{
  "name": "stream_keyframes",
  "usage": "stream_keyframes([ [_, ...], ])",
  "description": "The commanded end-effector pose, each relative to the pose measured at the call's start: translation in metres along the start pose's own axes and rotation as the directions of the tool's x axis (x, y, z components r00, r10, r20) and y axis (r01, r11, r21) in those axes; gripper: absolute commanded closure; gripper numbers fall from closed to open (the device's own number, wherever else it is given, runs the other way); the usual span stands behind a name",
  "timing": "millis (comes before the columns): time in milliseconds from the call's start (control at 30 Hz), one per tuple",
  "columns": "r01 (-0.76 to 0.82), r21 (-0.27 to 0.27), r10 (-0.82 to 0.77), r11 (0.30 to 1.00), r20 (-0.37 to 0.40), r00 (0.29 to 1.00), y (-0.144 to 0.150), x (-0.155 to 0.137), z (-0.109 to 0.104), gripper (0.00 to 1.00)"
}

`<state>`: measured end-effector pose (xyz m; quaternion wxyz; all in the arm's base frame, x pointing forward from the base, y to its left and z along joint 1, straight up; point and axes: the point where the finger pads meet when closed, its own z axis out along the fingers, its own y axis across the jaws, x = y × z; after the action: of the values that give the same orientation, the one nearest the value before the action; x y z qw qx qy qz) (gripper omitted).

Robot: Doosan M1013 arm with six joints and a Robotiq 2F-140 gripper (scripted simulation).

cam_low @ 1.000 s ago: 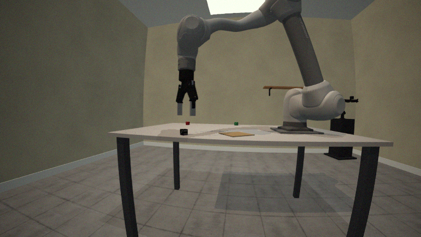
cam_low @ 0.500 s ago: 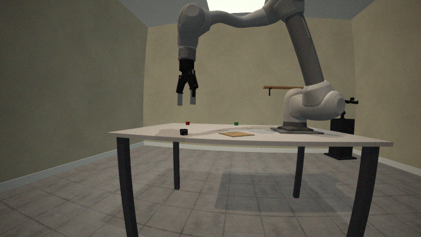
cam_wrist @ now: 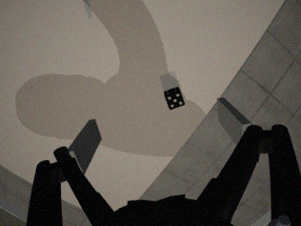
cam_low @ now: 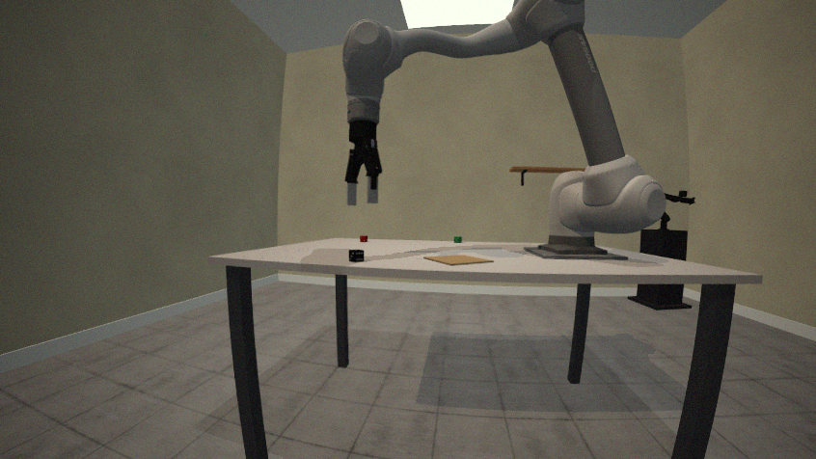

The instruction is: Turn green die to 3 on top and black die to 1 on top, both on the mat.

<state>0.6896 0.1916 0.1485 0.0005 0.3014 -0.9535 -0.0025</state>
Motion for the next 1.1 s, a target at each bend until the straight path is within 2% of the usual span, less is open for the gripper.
stream_keyframes([
  [0, -0.050, 0.000, 0.050, 0.999, 0.000, 0.999, -0.032, 0.017, 0.000, 0.00],
  [33, -0.050, 0.000, 0.050, 0.999, 0.000, 0.999, -0.032, 0.017, 0.000, 0.00],
  [100, -0.117, 0.000, 0.117, 0.993, 0.000, 0.993, -0.071, 0.042, -0.001, 0.00],
  [133, -0.117, 0.000, 0.117, 0.993, 0.000, 0.993, -0.071, 0.042, -0.001, 0.00],
  [167, -0.155, 0.000, 0.155, 0.988, 0.000, 0.988, -0.092, 0.057, -0.001, 0.00],
  [200, -0.155, 0.000, 0.155, 0.988, 0.000, 0.988, -0.092, 0.057, -0.001, 0.00],
  [233, -0.197, 0.000, 0.197, 0.980, 0.000, 0.980, -0.115, 0.075, -0.001, 0.00],
  [267, -0.197, 0.000, 0.197, 0.980, 0.000, 0.980, -0.115, 0.075, -0.001, 0.00],
  [300, -0.242, 0.000, 0.242, 0.970, 0.000, 0.970, -0.139, 0.095, -0.001, 0.00],
  [333, -0.242, 0.000, 0.242, 0.970, 0.000, 0.970, -0.139, 0.095, -0.001, 0.00],
  [367, -0.288, 0.000, 0.288, 0.957, 0.000, 0.957, -0.163, 0.118, -0.001, 0.00],
  [400, -0.288, 0.000, 0.288, 0.957, 0.000, 0.957, -0.163, 0.118, -0.001, 0.00],
  [433, -0.337, 0.000, 0.337, 0.941, 0.000, 0.941, -0.187, 0.142, -0.001, 0.00],
  [467, -0.337, 0.000, 0.337, 0.941, 0.000, 0.941, -0.187, 0.142, -0.001, 0.00],
  [500, -0.387, 0.000, 0.387, 0.922, 0.000, 0.922, -0.208, 0.166, -0.001, 0.00],
  [600, -0.387, 0.000, 0.387, 0.922, 0.000, 0.922, -0.211, 0.169, -0.001, 0.00],
  [633, -0.437, 0.001, 0.437, 0.900, 0.000, 0.900, -0.233, 0.198, -0.001, 0.00],
  [667, -0.437, 0.001, 0.437, 0.900, 0.000, 0.900, -0.233, 0.198, -0.001, 0.00],
  [700, -0.487, 0.001, 0.487, 0.874, 0.000, 0.874, -0.254, 0.227, -0.001, 0.00],
  [767, -0.487, 0.001, 0.487, 0.874, 0.000, 0.874, -0.254, 0.228, -0.001, 0.00],
  [800, -0.536, 0.001, 0.536, 0.844, 0.000, 0.844, -0.274, 0.260, -0.001, 0.00],
  [833, -0.536, 0.001, 0.536, 0.844, 0.000, 0.844, -0.274, 0.260, -0.001, 0.00],
  [867, -0.583, 0.001, 0.583, 0.812, 0.000, 0.812, -0.289, 0.289, 0.000, 0.00],
  [933, -0.583, 0.001, 0.583, 0.812, 0.000, 0.812, -0.291, 0.292, 0.000, 0.00],
  [967, -0.628, 0.001, 0.628, 0.778, 0.000, 0.778, -0.307, 0.325, 0.000, 0.00],
  [1000, -0.628, 0.001, 0.628, 0.778, 0.000, 0.778, -0.307, 0.325, 0.000, 0.00],
  [1033, -0.671, 0.000, 0.671, 0.741, 0.000, 0.741, -0.319, 0.356, 0.000, 0.00],
  [1067, -0.671, 0.000, 0.671, 0.741, 0.000, 0.741, -0.320, 0.358, 0.000, 0.00],
])
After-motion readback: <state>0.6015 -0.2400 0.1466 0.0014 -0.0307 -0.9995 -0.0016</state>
